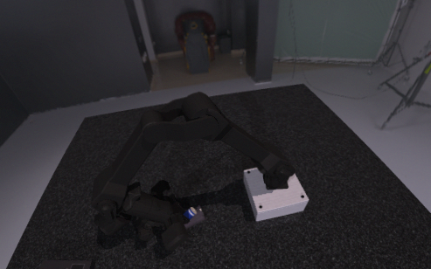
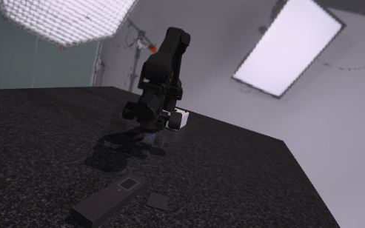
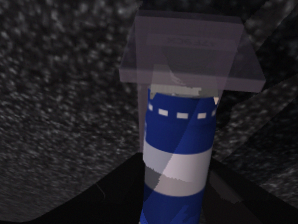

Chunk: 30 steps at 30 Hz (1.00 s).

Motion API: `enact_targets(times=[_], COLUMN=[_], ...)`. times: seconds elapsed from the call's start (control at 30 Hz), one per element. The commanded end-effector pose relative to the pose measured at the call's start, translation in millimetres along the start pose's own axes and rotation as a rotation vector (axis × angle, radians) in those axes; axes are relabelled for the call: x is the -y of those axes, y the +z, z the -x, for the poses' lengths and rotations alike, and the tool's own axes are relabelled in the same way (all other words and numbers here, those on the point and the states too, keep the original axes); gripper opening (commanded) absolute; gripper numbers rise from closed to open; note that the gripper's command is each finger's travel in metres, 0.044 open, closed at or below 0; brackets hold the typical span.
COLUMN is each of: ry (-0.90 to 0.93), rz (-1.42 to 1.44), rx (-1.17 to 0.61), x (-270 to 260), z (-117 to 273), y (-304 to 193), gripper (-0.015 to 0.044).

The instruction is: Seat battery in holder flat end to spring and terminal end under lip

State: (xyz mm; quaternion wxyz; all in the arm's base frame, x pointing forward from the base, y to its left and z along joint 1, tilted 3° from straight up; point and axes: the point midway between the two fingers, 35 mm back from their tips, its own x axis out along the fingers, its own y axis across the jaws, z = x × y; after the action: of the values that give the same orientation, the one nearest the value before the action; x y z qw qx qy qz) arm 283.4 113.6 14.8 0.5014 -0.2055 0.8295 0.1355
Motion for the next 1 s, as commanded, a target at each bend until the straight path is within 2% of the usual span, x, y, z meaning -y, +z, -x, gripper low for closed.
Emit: enact_targets(times=[0.0, 0.97], ry=[0.002, 0.006], rz=[-0.003, 0.001], rx=[0.013, 0.134], x=[-0.3, 0.2], z=[2.9, -1.6], y=[6.8, 6.7], gripper=[0.0083, 0.0083])
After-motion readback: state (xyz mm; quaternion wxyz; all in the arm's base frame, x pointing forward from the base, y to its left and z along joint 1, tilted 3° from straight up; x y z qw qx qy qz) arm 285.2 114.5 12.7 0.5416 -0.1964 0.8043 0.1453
